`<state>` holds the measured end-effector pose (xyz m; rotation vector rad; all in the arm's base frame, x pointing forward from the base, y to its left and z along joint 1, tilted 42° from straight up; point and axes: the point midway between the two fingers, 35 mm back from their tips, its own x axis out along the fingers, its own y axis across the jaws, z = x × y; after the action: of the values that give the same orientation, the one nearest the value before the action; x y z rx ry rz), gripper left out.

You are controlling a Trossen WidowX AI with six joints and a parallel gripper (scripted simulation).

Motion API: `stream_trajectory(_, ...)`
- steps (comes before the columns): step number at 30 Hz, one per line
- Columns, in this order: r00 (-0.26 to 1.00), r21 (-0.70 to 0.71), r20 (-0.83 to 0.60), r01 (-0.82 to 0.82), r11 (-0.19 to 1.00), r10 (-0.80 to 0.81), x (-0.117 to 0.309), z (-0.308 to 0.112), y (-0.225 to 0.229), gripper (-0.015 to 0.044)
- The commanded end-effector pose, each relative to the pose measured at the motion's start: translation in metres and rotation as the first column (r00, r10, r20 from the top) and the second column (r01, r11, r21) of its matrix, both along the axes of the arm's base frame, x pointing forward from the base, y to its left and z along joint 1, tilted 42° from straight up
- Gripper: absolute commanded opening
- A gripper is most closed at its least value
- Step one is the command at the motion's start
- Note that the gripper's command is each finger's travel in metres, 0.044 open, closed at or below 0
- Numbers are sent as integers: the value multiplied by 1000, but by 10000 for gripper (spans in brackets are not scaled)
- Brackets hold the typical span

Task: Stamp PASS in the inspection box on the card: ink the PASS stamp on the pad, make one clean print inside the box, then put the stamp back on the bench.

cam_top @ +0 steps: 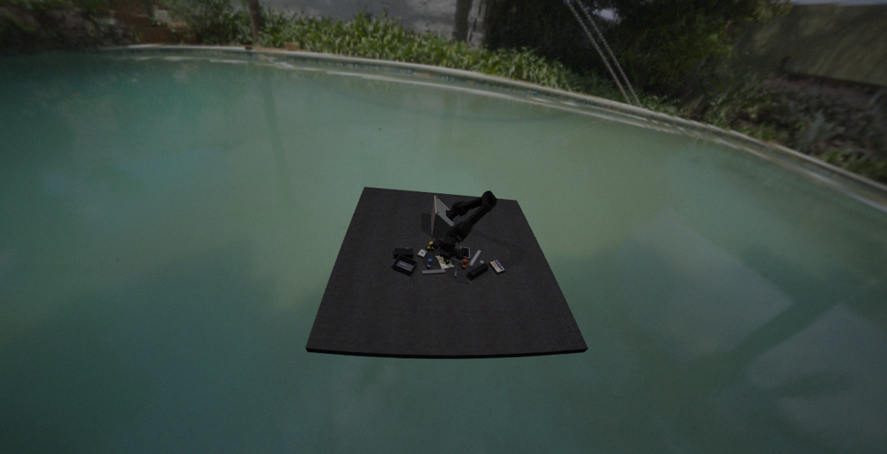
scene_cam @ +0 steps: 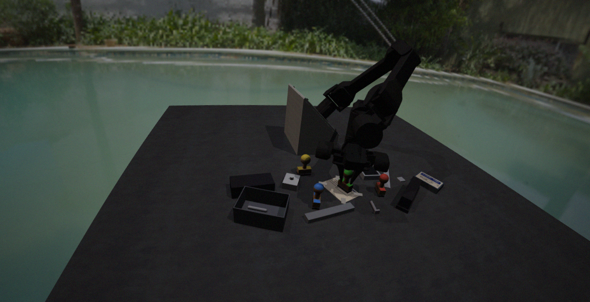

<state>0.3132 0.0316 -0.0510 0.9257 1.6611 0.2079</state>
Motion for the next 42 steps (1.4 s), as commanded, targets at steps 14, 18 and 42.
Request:
stream_trajectory(14,1000,-3,3,-3,1000,3,2,18,-17,0)
stream_trajectory(18,1000,-4,3,-3,1000,3,3,23,-21,0)
stream_trajectory(42,1000,-3,3,-4,1000,4,-8,50,-40,0)
